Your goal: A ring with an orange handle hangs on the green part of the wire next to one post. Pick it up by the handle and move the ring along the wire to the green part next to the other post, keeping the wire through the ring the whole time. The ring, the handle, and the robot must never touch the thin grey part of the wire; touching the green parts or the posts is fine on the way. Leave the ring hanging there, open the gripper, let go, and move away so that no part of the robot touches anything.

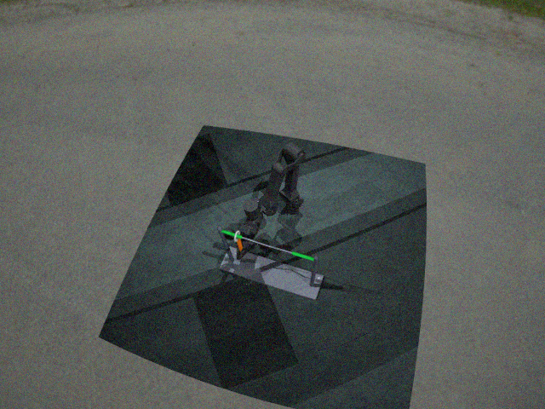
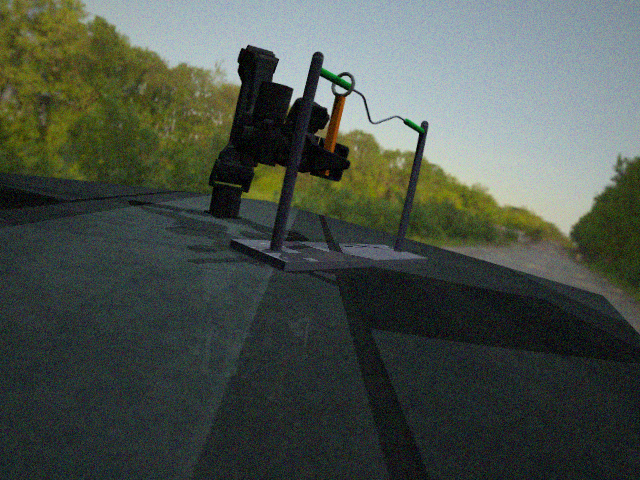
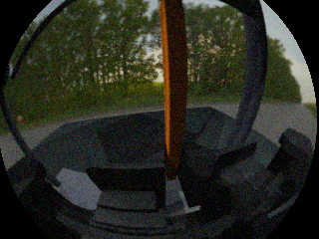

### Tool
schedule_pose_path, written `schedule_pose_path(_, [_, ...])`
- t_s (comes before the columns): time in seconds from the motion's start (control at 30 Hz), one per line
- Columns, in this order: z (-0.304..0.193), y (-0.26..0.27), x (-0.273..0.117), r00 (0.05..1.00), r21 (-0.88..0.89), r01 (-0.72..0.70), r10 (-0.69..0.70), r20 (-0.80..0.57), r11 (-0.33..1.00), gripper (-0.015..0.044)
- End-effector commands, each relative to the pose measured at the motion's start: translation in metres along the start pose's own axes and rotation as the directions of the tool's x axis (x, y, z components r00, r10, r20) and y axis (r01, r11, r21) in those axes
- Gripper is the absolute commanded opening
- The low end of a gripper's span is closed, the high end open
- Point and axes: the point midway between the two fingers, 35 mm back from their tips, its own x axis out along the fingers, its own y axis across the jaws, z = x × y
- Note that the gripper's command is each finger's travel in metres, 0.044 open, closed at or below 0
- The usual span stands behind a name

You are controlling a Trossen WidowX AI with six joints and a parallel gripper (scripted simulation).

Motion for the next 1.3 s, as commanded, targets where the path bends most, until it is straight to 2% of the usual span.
schedule_pose_path(0.0, [0.001, -0.001, 0.000, 1.000, 0.002, 0.006, -0.006, 0.002, 1.000, -0.0150])
schedule_pose_path(1.27, [0.001, 0.022, 0.000, 1.000, 0.001, 0.003, -0.003, 0.004, 1.000, -0.0150])
